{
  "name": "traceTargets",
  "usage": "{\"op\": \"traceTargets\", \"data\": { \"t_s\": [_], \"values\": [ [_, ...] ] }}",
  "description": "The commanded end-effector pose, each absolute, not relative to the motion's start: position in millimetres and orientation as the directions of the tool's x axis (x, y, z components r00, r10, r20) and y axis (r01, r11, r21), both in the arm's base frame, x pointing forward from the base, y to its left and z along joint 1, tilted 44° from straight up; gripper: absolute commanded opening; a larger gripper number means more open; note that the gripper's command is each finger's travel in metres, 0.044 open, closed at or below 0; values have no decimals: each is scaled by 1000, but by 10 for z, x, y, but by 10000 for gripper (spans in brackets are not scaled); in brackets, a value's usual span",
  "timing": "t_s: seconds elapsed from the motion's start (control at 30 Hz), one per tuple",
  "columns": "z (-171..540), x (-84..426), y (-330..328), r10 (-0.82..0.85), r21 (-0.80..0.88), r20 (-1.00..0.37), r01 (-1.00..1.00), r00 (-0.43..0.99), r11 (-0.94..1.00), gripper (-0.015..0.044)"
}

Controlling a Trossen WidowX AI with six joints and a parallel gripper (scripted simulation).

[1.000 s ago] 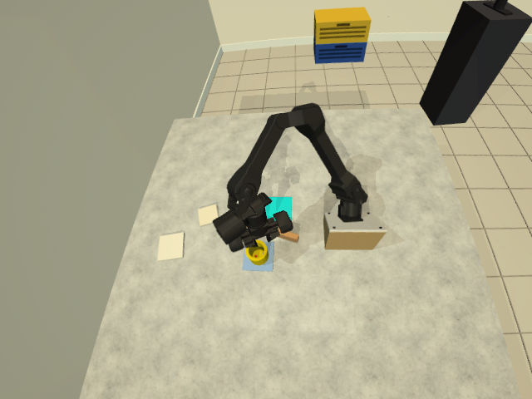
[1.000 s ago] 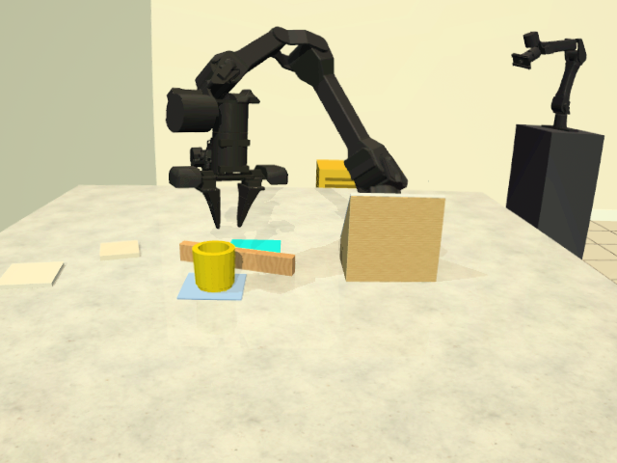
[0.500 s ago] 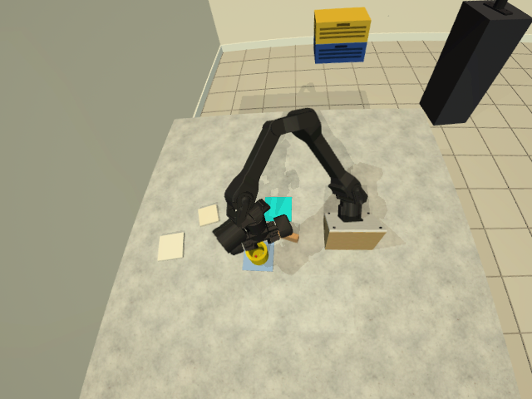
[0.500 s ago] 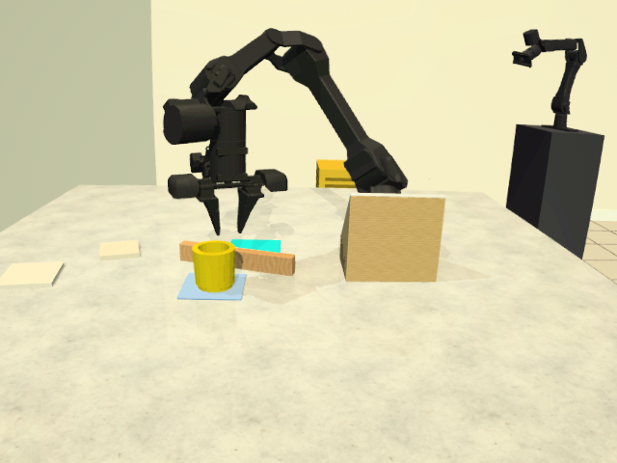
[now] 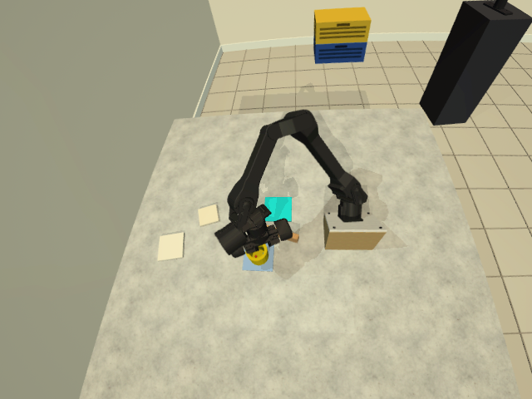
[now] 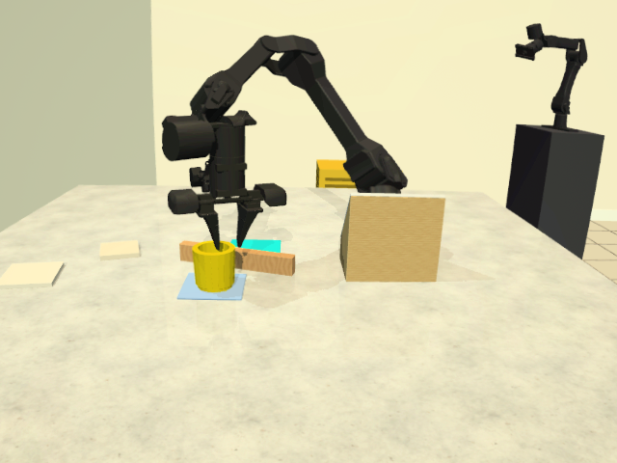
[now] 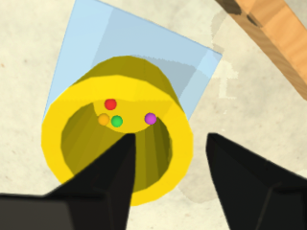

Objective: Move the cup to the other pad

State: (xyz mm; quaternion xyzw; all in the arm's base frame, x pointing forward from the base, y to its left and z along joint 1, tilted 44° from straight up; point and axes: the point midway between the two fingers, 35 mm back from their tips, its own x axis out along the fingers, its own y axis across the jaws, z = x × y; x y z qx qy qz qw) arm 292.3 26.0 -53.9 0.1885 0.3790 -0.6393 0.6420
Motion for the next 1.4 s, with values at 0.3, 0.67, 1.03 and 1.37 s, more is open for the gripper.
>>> {"op": "traceTargets", "data": {
  "t_s": [0.3, 0.67, 1.03, 1.37],
  "values": [
    [-688, 2872, 97, -683, -253, -722, 961, -110, 113, 167],
    [-766, 2848, 11, -684, -253, -721, 961, -110, 112, 167],
    [-757, 2866, 26, -681, -246, -725, 963, -108, 108, 41],
    [-694, 2883, 92, -680, -247, -725, 963, -108, 109, 0]
  ]
}}
